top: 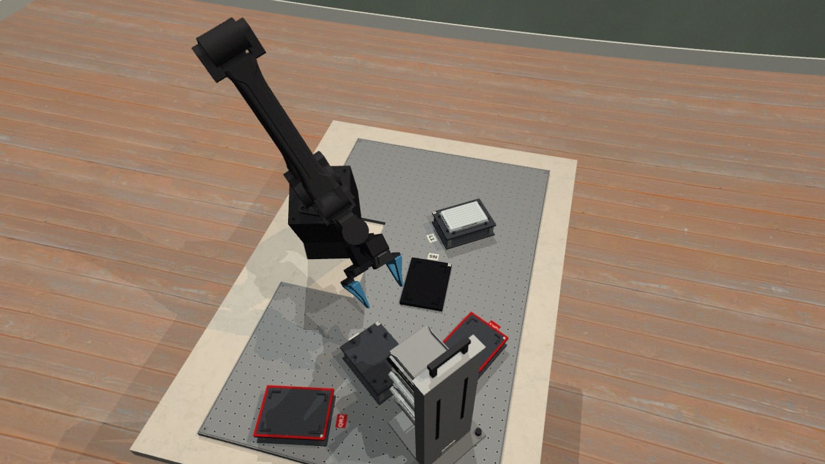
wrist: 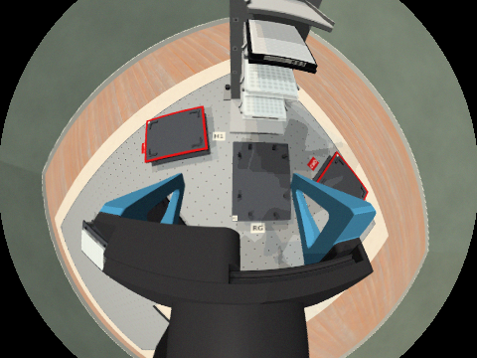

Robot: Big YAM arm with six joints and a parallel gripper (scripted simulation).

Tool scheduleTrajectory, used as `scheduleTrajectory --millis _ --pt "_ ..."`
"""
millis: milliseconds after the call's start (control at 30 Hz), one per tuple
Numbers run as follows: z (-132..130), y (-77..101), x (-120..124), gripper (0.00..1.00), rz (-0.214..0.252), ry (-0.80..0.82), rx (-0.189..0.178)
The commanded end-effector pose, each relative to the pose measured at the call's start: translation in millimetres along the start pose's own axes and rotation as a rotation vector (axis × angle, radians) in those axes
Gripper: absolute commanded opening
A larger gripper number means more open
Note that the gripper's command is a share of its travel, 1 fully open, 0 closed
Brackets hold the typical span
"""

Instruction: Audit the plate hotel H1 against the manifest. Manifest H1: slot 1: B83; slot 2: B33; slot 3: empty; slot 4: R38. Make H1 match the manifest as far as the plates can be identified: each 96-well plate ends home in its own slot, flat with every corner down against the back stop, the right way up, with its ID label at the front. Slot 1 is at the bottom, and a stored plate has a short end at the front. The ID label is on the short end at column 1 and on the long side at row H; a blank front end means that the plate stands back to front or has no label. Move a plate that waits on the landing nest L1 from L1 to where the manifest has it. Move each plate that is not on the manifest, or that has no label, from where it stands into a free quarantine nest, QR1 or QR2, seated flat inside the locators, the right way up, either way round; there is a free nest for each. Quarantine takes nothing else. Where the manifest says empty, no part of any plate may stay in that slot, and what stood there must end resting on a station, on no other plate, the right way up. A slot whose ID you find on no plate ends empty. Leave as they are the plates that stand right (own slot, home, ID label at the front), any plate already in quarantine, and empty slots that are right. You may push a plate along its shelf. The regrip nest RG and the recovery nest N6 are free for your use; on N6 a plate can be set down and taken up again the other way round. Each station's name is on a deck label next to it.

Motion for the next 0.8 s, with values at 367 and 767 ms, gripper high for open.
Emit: scheduleTrajectory --millis 367,767 --pt "42 1.0 -3 1.0 -0.037 -0.034 -0.02" --pt "68 7.6 8 1.0 -0.025 0.048 -0.085"
Point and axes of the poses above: the point where the finger pads meet when closed, its own y axis back along the fingers, its own z axis across the jaws, x = y × z, the point moved 10 cm from there along y, back along the fingers, and after that the axes turned 7 degrees about -y, right-handed, at the moved point
